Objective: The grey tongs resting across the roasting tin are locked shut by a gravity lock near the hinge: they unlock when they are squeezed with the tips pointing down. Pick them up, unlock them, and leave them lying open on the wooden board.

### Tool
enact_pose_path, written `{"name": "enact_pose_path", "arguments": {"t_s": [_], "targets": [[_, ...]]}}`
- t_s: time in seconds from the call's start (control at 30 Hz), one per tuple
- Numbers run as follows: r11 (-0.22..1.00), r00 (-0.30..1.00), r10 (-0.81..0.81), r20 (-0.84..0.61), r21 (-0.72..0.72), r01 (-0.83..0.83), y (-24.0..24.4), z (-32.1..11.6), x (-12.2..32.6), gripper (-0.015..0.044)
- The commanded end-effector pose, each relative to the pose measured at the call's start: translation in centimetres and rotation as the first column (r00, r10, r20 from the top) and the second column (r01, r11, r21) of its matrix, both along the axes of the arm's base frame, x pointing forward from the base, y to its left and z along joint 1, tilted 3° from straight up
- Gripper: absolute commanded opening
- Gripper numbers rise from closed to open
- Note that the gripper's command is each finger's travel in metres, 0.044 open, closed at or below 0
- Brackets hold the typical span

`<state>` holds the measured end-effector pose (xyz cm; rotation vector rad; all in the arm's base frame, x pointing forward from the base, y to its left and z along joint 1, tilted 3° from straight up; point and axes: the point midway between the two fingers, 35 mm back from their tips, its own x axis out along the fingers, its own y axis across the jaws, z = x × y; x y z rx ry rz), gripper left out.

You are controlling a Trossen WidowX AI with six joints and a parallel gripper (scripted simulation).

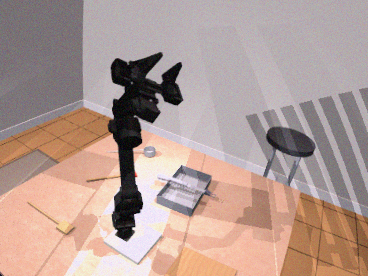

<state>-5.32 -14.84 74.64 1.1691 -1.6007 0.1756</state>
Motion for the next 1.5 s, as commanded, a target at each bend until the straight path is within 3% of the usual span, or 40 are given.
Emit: {"name": "enact_pose_path", "arguments": {"t_s": [0.0, 0.23, 0.9, 1.17, 1.47], "targets": [[0.992, 0.997, -0.034, -0.067, -0.127, 0.026, 4.6, 1.1, 3.4, 0.0260], [0.948, 0.974, -0.114, -0.196, -0.315, 0.047, 10.8, 1.5, 10.0, 0.0260], [0.876, 0.901, -0.247, -0.357, -0.480, 0.049, 15.4, -0.6, 19.0, 0.0260], [0.830, 0.833, -0.300, -0.465, -0.558, -0.013, 17.0, -3.1, 25.3, 0.0260], [0.799, 0.668, -0.350, -0.657, -0.581, -0.152, 17.2, -9.2, 35.2, 0.0260]]}}
